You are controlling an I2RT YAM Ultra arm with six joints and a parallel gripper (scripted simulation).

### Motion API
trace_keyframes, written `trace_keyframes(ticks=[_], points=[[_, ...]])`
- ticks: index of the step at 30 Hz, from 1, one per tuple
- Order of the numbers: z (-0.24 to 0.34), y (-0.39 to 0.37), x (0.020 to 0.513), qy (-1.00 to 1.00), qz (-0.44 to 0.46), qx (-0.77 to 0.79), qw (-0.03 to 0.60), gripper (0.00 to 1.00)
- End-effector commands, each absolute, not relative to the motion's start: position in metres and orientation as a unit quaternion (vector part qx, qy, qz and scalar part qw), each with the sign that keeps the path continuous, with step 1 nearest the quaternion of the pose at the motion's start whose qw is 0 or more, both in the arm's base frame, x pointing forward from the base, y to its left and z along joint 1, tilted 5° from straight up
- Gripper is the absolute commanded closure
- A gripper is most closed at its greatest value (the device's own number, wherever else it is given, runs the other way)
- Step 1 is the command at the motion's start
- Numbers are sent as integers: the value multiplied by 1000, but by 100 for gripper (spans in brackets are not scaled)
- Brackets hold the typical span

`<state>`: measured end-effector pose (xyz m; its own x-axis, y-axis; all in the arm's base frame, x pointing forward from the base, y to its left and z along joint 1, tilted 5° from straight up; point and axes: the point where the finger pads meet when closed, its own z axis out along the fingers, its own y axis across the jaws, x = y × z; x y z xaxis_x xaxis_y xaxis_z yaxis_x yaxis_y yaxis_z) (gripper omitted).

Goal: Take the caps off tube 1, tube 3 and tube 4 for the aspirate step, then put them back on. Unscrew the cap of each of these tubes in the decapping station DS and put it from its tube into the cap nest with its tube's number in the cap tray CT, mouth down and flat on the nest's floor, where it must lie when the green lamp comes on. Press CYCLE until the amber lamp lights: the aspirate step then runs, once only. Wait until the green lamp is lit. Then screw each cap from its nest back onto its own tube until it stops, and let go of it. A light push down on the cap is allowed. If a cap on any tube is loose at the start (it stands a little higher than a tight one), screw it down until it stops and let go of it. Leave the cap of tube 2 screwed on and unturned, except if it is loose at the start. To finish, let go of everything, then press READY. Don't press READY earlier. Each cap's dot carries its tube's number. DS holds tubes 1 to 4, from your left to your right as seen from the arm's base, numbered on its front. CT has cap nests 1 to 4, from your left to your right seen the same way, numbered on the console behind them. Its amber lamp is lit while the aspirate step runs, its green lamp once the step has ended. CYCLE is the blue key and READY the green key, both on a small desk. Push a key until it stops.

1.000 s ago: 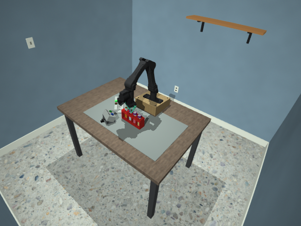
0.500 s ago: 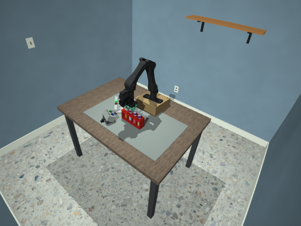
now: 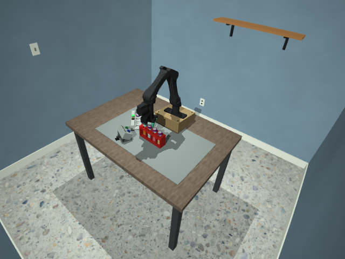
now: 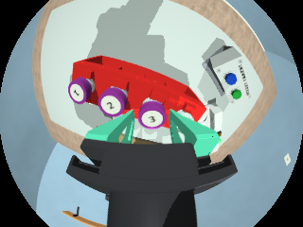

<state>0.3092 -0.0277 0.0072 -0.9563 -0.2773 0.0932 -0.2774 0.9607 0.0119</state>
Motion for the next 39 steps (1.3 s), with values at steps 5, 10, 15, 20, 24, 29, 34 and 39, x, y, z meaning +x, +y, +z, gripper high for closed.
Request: trace_keyframes(ticks=[5,10,15,20,24,29,34,39], points=[[13,-29,316,-987,3,156,36,51],[13,-29,317,-987,3,156,36,51],[14,-29,318,-987,3,156,36,51],[14,-29,318,-987,3,156,36,100],[14,-29,318,-987,3,156,36,100],[14,-29,318,-987,3,156,36,100],[13,-29,318,-992,4,123,36,100],[13,-29,318,-999,7,40,36,100]])
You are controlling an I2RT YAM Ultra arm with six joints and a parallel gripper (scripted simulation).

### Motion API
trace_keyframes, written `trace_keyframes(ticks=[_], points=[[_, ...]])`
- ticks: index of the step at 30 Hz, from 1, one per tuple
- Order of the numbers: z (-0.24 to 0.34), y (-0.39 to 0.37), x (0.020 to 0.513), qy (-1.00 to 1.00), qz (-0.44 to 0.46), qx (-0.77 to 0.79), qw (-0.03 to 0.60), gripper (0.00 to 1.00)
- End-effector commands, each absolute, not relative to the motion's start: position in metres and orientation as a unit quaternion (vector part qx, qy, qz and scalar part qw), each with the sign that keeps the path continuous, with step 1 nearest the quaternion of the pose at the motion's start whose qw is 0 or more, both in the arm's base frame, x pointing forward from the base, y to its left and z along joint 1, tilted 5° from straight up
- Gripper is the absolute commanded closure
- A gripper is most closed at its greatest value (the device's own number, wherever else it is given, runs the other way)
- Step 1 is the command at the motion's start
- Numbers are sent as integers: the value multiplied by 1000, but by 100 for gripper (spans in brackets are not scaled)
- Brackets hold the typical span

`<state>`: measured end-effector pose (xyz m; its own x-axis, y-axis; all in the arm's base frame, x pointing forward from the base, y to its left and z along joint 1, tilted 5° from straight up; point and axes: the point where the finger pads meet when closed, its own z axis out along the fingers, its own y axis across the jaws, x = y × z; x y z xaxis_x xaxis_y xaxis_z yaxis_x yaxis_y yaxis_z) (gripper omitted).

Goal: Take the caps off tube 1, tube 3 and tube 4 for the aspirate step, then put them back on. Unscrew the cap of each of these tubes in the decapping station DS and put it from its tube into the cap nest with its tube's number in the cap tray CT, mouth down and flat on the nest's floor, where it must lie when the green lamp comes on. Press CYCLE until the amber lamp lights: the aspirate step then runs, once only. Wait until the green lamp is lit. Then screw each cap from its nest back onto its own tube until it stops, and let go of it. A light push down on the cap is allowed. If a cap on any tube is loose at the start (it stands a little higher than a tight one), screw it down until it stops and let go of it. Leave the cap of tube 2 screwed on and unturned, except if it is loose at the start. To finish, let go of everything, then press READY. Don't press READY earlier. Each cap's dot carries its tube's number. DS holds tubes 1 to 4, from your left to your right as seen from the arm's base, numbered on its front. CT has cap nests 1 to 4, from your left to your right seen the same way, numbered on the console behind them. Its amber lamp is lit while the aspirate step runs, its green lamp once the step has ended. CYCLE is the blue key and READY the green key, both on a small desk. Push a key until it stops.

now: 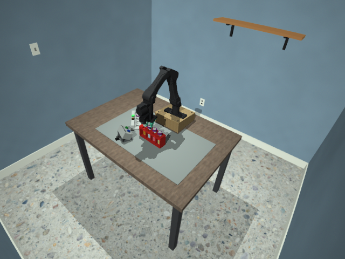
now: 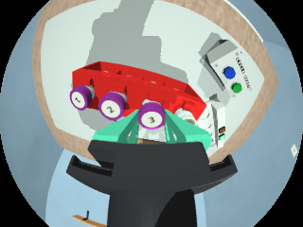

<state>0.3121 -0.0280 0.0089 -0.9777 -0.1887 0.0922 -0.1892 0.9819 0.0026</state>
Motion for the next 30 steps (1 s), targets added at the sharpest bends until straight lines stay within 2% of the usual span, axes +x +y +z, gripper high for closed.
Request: trace_keyframes(ticks=[1,18,25,26,30], points=[[13,-29,318,-999,8,23,36,100],[13,-29,317,-974,16,-224,33,100],[13,-29,317,-972,17,-234,33,100],[12,-29,317,-972,17,-234,33,51],[12,-29,317,-972,17,-234,33,51]])
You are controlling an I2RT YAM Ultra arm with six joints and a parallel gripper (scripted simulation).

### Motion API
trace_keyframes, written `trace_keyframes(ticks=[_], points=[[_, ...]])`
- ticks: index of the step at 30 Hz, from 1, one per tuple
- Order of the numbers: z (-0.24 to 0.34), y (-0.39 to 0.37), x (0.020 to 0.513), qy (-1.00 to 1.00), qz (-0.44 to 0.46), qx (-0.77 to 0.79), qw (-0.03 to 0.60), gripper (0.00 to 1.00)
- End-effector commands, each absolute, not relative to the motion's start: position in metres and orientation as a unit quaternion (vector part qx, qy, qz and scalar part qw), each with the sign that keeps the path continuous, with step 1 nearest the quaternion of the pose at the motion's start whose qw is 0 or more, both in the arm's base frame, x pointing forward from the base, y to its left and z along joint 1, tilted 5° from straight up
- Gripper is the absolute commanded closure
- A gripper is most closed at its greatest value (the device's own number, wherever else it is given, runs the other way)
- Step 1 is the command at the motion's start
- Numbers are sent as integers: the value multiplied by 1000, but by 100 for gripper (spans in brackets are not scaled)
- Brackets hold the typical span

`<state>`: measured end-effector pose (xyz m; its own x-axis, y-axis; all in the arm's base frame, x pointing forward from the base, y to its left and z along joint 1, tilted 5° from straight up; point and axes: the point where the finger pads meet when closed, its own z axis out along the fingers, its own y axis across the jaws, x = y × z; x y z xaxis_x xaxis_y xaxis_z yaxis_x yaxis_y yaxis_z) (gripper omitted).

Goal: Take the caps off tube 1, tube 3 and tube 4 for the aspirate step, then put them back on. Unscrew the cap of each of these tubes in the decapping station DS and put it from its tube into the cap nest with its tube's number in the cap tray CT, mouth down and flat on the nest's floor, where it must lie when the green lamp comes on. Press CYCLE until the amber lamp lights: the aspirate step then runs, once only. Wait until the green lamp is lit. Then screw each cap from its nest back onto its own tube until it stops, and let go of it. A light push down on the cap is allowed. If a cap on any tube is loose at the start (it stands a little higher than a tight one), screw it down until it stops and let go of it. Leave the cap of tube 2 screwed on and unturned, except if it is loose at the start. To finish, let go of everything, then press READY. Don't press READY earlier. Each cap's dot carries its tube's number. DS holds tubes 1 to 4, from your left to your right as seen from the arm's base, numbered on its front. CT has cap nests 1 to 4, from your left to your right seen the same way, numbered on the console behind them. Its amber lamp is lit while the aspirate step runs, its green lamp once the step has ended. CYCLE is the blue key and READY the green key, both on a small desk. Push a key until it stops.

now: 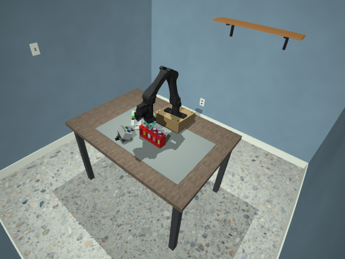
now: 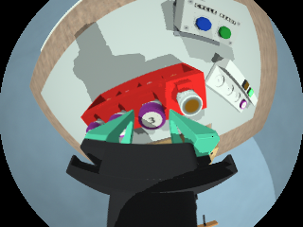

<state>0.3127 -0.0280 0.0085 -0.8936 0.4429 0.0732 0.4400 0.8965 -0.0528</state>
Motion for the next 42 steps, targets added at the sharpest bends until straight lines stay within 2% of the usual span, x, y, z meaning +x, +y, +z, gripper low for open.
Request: trace_keyframes(ticks=[1,8,25,42], points=[[12,-29,317,-972,17,-234,33,51],[12,-29,317,-972,17,-234,33,51],[13,-29,318,-997,6,64,36,51],[13,-29,316,-934,-5,356,36,51]])
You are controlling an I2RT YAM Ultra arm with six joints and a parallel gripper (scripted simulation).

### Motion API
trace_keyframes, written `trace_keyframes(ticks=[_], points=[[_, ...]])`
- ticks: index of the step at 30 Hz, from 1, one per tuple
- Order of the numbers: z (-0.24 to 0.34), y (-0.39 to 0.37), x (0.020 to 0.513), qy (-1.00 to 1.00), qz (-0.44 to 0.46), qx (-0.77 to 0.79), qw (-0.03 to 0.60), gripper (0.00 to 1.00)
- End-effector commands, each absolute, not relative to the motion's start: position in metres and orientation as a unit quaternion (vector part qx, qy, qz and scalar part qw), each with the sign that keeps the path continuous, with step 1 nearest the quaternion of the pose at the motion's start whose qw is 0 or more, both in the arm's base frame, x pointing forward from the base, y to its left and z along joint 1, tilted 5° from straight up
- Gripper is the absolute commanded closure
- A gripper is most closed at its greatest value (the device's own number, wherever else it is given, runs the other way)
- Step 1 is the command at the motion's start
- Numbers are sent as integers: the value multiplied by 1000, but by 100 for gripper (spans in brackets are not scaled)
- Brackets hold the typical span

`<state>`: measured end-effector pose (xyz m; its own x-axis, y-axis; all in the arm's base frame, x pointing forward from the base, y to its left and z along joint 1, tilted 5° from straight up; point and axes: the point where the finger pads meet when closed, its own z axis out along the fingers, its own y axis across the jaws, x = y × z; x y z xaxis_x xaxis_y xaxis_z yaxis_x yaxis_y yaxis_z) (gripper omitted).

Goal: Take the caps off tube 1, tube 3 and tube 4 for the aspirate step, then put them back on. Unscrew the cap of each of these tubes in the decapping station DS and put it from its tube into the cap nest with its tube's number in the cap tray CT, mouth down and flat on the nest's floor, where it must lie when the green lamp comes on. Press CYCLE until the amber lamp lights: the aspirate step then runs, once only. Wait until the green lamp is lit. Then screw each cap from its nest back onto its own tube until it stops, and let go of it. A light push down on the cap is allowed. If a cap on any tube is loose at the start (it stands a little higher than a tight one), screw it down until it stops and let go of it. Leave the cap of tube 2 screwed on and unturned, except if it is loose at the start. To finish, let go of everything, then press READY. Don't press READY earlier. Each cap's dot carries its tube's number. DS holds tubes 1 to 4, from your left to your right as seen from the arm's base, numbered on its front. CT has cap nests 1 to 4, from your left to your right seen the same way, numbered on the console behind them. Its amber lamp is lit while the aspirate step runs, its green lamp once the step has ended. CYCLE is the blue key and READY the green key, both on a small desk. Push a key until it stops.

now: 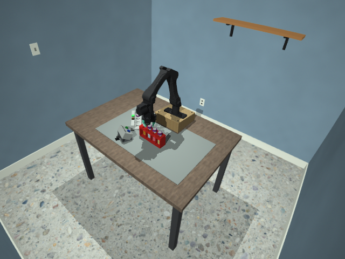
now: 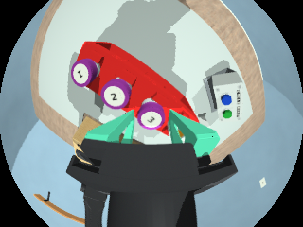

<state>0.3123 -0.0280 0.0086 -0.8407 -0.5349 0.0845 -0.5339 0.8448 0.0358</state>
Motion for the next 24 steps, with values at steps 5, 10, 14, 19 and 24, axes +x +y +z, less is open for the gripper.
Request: trace_keyframes(ticks=[5,10,14,19,24], points=[[13,-29,315,-894,-8,447,36,51],[13,-29,315,-865,-11,500,35,51],[13,-29,314,-822,-13,568,34,51],[14,-29,314,-762,-17,647,33,51],[14,-29,314,-708,-19,706,31,51]])
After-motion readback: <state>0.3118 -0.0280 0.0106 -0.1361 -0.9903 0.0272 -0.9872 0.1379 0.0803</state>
